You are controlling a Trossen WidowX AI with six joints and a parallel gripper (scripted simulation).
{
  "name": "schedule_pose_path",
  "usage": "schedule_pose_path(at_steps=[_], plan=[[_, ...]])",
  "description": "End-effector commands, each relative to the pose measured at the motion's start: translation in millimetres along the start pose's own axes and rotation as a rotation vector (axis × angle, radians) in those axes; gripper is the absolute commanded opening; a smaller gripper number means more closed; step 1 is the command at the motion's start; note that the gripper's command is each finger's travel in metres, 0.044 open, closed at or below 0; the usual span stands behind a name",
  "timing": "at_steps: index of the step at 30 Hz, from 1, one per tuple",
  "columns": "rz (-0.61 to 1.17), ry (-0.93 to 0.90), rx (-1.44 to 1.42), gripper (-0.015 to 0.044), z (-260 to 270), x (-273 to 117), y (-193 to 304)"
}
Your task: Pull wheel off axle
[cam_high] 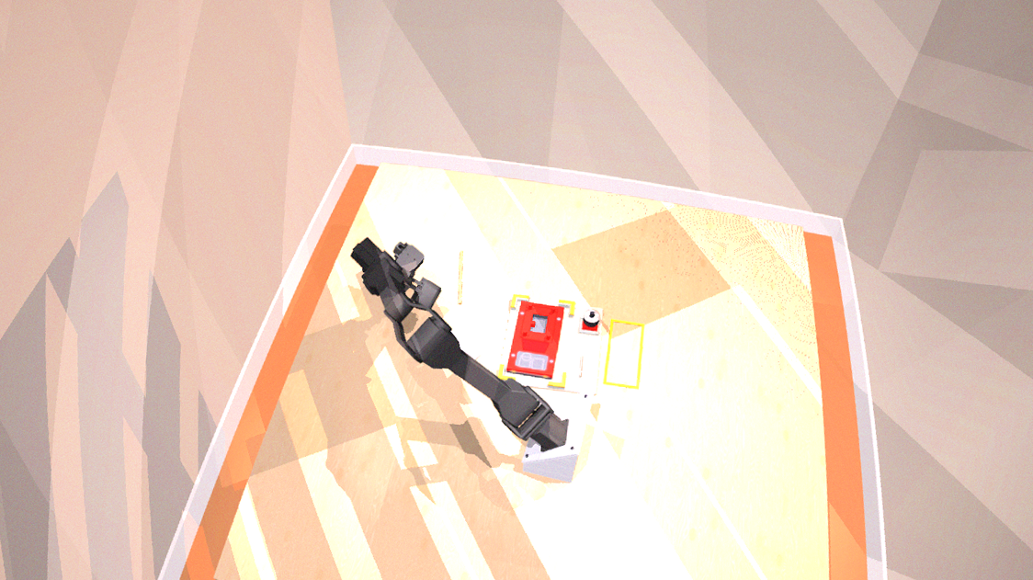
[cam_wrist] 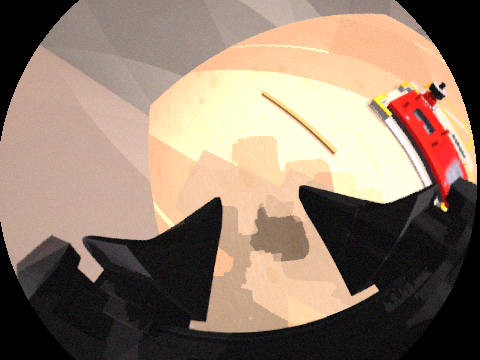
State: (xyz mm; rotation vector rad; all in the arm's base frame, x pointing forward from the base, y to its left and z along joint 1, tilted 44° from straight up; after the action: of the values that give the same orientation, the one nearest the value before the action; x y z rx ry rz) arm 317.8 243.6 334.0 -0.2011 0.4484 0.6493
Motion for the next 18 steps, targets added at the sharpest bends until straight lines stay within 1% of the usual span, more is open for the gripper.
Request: schedule_pose_path(at_steps=[1,10,18], plan=[[-0.021,0.125,0.020,0.0300,-29.7,24.1,-34.7],[-0.025,0.370,0.138,0.0300,-99.3,52.1,-104.5],[0.006,0.559,0.325,0.0300,-170.3,54.5,-164.9]])
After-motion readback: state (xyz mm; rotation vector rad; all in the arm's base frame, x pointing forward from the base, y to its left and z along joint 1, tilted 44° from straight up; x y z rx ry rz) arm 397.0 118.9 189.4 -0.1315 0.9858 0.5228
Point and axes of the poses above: the point midway between the two fingers, 35 mm back from their tips, its own x axis out along the fingers, its own z axis across the jaws, y = z × x, the point moved 1 cm from there along -x, back along the fingers, and after that the axes turned 10 degrees about x, right-handed, at the moved point
